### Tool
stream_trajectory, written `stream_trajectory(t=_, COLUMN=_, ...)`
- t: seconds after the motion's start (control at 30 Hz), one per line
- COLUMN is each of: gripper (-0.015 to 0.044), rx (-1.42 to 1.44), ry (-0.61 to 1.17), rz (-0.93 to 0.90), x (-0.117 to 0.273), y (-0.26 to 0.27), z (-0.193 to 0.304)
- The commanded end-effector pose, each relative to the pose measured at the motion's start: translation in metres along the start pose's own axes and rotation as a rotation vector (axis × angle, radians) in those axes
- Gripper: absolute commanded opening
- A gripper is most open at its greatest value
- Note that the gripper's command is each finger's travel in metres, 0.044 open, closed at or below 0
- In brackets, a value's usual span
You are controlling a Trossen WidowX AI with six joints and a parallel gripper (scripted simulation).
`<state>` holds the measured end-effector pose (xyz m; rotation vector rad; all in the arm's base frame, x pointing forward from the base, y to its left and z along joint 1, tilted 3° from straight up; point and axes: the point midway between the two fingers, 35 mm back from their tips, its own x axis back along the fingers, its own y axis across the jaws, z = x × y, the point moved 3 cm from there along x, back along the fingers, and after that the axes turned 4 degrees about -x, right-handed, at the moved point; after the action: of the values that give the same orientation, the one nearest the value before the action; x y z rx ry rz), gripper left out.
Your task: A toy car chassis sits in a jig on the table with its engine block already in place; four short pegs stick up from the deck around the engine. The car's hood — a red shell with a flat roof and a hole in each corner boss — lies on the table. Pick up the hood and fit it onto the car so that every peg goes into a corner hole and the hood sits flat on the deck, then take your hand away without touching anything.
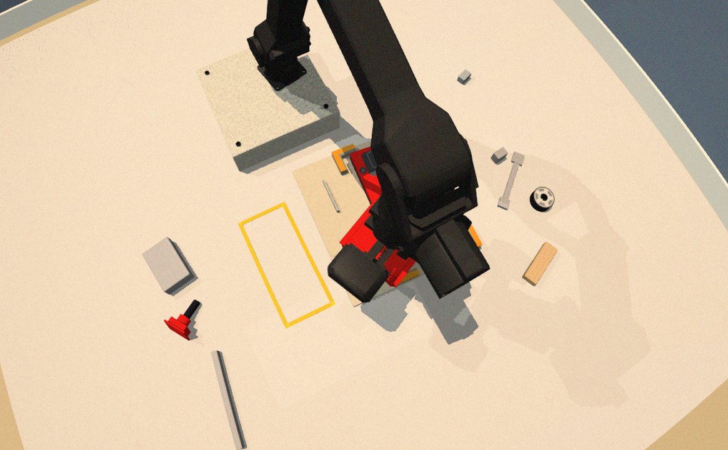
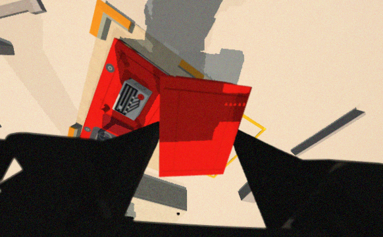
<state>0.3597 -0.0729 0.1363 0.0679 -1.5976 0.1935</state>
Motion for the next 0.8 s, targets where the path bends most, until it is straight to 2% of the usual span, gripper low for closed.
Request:
stream_trajectory(t=0.0, gripper=0.0000, rx=-0.061, ry=0.005, rz=0.011, x=0.002, y=0.012, z=0.001)
stream_trajectory(t=0.77, gripper=0.0000, rx=-0.444, ry=-0.001, rz=0.073, x=0.008, y=0.084, z=0.003)
